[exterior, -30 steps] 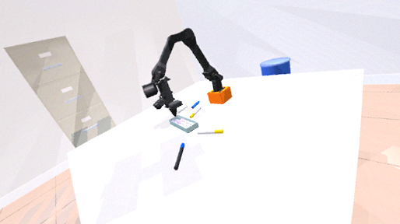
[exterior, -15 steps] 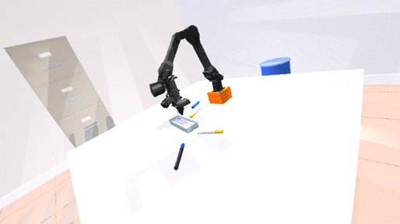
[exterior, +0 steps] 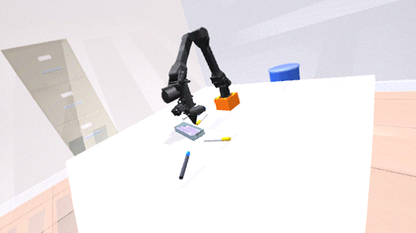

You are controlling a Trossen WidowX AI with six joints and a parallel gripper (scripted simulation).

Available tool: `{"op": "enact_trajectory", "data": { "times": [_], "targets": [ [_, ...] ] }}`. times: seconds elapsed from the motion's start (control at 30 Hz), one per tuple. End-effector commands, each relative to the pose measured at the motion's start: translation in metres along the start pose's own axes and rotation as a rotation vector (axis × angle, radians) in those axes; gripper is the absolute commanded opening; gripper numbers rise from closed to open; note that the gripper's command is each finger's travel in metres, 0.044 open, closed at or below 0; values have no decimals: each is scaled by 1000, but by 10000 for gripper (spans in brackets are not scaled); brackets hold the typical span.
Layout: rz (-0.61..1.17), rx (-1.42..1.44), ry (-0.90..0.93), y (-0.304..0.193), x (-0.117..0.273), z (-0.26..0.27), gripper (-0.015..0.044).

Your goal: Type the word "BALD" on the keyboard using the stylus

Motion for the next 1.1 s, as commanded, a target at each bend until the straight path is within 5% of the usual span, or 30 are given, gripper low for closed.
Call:
{"op": "enact_trajectory", "data": {
  "times": [0.0, 0.13, 0.3, 0.6, 0.73, 0.87, 1.07],
  "targets": [
    [7, -17, -4, 0, -1, 0, 0],
    [7, -17, -4, 0, 1, 0, 0],
    [7, -17, -4, 0, 56, 0, 0],
    [-6, -12, 2, 3, 57, 1, 0],
    [-4, -12, 1, 3, 56, 1, 105],
    [-4, -12, 1, 3, 56, 1, 0],
    [-4, -12, 1, 3, 56, 1, 0]
  ]
}}
Point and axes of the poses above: the point midway between the two fingers, 35 mm back from their tips, its own x axis back along the fingers, its own z axis across the jaws, y = z × x, the point moved 1 cm from there along x, back along the fingers, and after that the axes turned 4 degrees about -x, right-handed, at the moved point
